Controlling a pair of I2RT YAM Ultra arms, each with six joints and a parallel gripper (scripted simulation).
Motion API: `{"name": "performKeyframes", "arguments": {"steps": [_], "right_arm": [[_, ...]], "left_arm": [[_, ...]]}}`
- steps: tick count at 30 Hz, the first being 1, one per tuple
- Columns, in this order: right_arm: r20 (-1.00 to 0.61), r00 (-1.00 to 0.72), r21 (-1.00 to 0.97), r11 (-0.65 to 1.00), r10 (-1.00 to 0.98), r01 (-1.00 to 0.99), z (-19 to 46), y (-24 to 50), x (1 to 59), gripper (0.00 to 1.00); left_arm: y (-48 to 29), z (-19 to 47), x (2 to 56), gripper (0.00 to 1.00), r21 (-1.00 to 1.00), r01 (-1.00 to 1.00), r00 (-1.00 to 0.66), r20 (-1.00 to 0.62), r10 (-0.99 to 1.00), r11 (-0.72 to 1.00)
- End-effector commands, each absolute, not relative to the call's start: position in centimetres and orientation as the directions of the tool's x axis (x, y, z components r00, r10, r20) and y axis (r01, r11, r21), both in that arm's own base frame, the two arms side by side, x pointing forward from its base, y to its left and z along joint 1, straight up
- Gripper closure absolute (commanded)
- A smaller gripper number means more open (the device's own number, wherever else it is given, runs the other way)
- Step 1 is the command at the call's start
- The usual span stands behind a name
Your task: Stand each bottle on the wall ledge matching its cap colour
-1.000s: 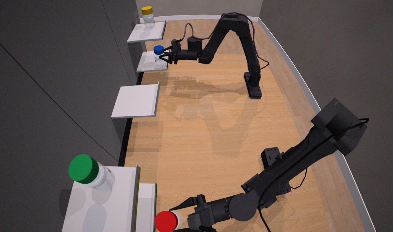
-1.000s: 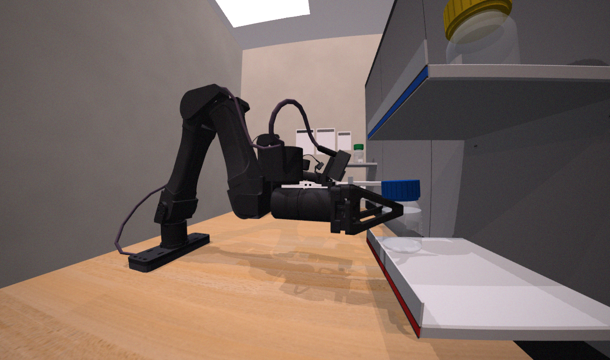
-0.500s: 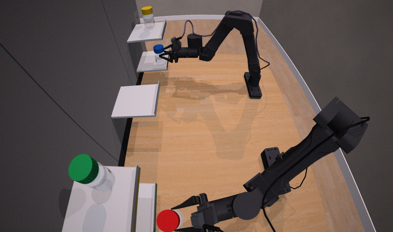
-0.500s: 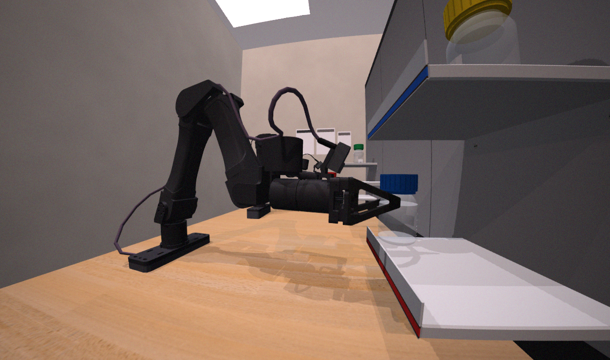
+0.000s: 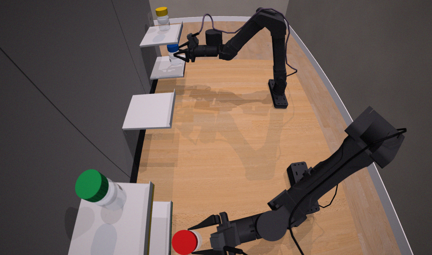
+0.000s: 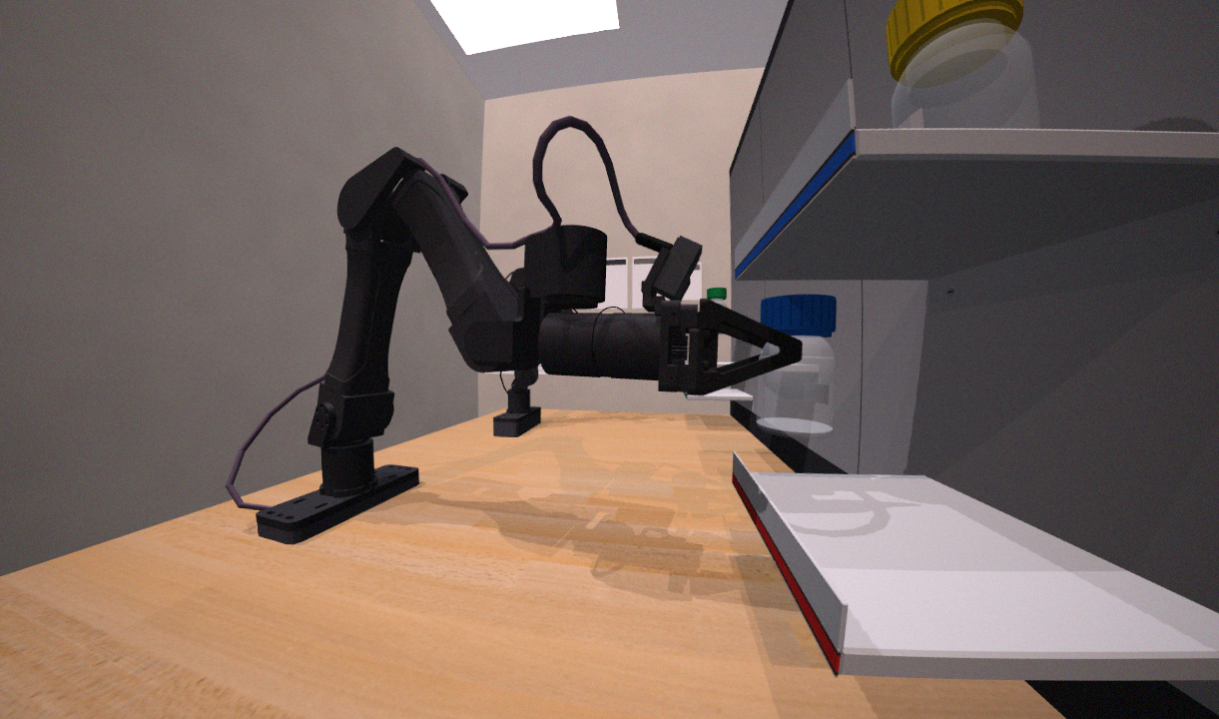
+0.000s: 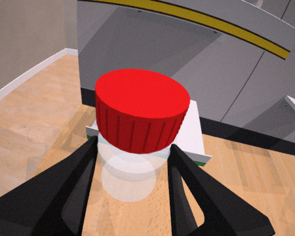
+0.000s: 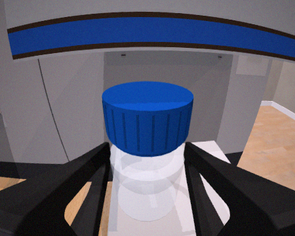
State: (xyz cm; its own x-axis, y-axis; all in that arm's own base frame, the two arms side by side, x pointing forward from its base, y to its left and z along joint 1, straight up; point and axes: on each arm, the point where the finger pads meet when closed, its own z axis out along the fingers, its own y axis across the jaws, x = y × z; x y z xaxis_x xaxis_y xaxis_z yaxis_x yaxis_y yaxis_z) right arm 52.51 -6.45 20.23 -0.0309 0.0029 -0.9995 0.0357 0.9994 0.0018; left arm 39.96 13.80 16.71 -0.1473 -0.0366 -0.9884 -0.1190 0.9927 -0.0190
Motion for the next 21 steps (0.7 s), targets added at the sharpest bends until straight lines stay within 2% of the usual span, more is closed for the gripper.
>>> {"name": "performKeyframes", "arguments": {"steps": [1, 21], "right_arm": [[-0.999, 0.032, -0.005, 0.999, -0.006, 0.038, 23.0, -6.9, 52.7, 0.51], [-0.999, 0.037, -0.005, 0.999, -0.007, 0.047, 22.6, -7.1, 50.6, 0.51]], "left_arm": [[13.8, 18.5, 39.9, 0.5, 0.003, -0.116, -0.096, -0.995, -0.008, 0.993], [13.8, 18.5, 39.9, 0.5, 0.003, -0.116, -0.096, -0.995, -0.008, 0.993]]}}
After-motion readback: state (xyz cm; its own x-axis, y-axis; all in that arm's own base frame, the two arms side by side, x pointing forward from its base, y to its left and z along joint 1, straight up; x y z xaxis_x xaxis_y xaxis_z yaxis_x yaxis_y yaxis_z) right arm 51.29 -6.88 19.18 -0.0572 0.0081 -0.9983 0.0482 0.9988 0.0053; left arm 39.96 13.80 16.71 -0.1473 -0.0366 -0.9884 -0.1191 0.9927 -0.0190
